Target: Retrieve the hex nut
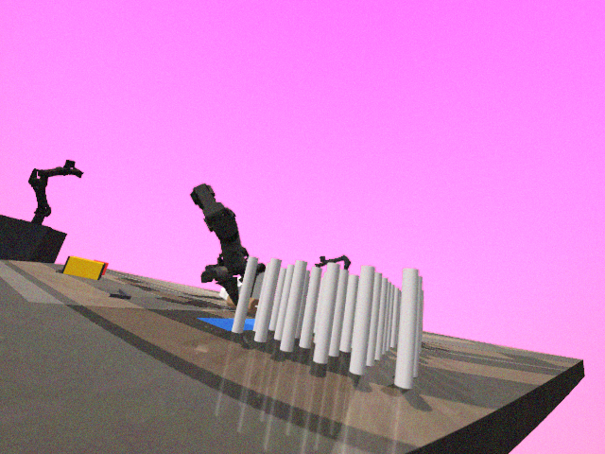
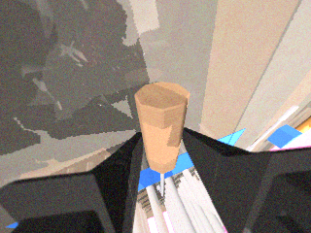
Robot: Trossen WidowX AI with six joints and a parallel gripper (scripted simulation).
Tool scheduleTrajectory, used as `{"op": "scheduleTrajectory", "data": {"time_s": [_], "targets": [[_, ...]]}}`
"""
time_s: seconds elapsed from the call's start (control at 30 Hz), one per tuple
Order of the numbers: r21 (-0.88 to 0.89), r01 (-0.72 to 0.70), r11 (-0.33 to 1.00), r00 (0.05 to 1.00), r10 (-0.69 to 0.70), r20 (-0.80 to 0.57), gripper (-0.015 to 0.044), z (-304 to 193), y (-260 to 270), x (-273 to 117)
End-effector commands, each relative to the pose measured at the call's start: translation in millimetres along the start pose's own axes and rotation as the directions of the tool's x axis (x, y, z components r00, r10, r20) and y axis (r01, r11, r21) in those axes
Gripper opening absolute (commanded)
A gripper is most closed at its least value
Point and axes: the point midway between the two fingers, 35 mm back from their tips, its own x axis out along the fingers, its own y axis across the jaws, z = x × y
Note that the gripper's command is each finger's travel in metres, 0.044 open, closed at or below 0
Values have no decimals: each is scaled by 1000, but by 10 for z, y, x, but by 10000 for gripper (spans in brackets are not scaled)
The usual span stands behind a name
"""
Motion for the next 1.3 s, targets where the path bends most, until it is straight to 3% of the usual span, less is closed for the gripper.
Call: {"op": "scheduleTrajectory", "data": {"time_s": [0.0, 1.27], "targets": [[-6, 4, 1000, 1000, -4, -4, 0, 29, -11, -13], [-7, 4, 1000, 1000, -4, -3, 0, 282, -12, -102]]}}
